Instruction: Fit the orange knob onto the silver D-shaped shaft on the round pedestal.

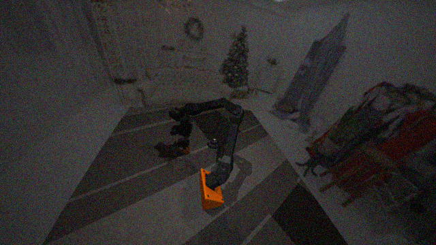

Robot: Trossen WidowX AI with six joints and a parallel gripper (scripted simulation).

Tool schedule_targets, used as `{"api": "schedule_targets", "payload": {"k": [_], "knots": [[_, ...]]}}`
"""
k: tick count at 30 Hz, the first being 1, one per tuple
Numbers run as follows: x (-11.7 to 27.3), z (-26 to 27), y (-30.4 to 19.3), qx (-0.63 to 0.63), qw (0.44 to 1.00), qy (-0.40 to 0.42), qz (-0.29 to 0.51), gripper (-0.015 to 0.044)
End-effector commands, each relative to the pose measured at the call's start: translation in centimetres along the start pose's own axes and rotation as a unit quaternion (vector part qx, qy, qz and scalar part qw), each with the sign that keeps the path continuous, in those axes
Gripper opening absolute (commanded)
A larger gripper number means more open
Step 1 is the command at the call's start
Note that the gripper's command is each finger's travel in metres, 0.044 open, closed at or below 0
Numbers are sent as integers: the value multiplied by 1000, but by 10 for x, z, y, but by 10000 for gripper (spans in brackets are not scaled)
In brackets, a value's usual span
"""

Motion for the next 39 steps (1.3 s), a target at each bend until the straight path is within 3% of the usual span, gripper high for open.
{"api": "schedule_targets", "payload": {"k": [1,39], "knots": [[-8,0,-1,2,1000,1,2,440],[-67,0,-1,2,1000,1,3,440]]}}
Point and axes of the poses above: the point midway between the two fingers, 35 mm back from their tips, its own x axis back along the fingers, its own z axis across the jaws, y = z × x, the point moved 9 cm from there along x, back along the fingers, and after that the axes turned 8 degrees about -x, right-handed, at the moved point
